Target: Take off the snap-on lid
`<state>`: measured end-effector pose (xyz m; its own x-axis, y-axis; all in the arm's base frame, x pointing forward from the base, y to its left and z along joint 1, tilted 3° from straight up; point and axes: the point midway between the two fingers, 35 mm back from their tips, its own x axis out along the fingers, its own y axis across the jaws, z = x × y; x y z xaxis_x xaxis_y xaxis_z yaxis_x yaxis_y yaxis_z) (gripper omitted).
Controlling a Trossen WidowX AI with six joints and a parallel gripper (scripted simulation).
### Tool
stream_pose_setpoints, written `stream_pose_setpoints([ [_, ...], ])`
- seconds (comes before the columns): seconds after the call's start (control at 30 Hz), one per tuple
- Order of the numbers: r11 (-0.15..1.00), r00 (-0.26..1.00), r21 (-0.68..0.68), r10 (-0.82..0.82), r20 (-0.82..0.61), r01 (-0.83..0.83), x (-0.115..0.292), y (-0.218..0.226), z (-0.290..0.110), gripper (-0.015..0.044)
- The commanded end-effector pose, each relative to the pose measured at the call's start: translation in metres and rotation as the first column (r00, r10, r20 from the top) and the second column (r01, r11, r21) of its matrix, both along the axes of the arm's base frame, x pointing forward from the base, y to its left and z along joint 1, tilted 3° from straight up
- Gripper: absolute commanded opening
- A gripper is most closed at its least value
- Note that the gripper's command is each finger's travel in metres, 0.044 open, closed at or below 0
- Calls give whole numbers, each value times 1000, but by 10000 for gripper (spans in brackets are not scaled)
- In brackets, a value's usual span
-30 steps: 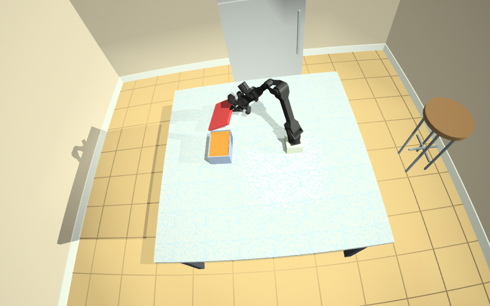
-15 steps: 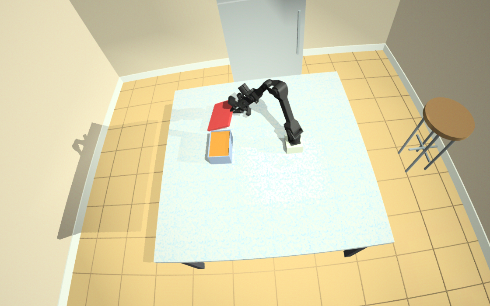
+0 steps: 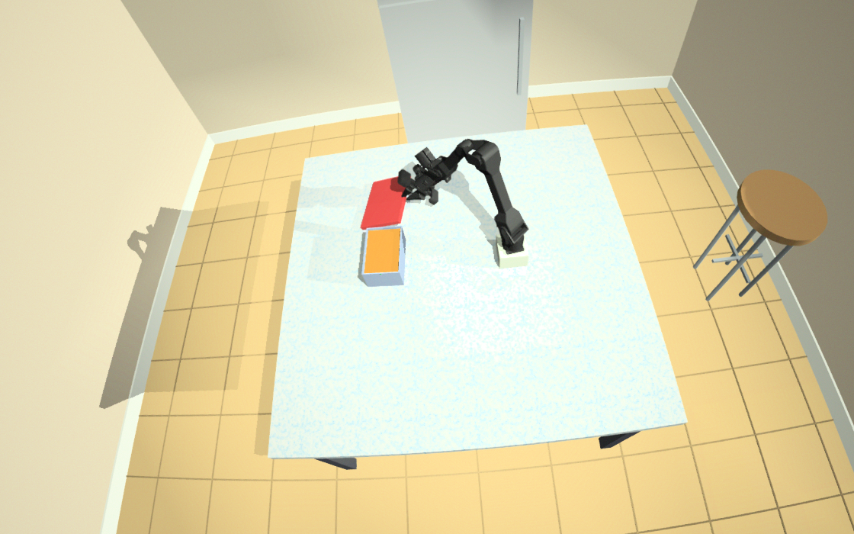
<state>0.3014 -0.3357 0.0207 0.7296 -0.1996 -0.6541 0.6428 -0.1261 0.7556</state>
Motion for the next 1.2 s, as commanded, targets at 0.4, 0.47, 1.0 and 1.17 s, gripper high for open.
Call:
stream_pose_setpoints([
  [0.4, 1000, 1000, -6, 2, -3, -2, -12, 2, 1, 440],
  [0.47, 1000, 1000, -6, 2, -3, -2, -16, 3, 1, 440],
  [1.0, 1000, 1000, -5, 2, -6, -2, -48, 11, 1, 440],
  [1.17, 1000, 1000, -5, 2, -7, -2, -57, 13, 1, 440],
])
